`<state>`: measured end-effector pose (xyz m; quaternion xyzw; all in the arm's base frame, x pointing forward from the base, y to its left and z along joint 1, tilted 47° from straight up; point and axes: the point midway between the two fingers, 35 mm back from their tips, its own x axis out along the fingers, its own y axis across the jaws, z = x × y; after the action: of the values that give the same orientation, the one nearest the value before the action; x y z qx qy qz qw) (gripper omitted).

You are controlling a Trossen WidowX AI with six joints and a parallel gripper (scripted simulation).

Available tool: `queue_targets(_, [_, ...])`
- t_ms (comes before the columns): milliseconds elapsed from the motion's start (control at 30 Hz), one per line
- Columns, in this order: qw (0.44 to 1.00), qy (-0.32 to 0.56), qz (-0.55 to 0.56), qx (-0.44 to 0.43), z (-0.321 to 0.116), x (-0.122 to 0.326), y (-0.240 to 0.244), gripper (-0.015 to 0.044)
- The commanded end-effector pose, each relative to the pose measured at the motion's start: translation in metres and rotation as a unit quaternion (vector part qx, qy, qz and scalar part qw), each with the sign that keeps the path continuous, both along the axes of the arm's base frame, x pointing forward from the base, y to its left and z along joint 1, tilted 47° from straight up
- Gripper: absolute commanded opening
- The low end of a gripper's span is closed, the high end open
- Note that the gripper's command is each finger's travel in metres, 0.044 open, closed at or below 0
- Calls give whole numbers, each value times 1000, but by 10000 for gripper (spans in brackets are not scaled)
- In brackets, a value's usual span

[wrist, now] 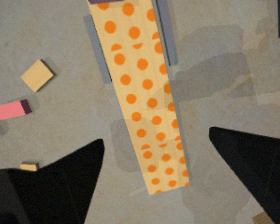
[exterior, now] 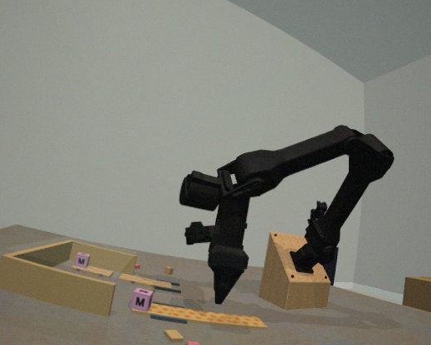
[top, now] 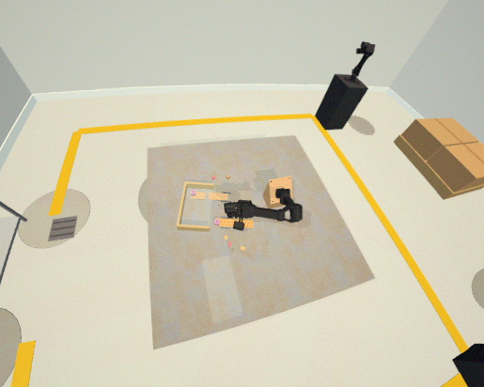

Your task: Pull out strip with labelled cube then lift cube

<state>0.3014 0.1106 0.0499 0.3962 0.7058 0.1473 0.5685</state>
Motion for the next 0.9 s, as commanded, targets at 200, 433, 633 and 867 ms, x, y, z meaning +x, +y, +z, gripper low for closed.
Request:
queue_targets(200, [1000,-4,-2,1,-3,35,-7,440])
queue_targets(433, [1000,-5,-2,0,-5,59,-11,440])
queue_targets(633, [1000,-5,-2,0,-6,80,-14,440])
queue_targets(867, [1000,-6,-2,0,-6,104,-19,440])
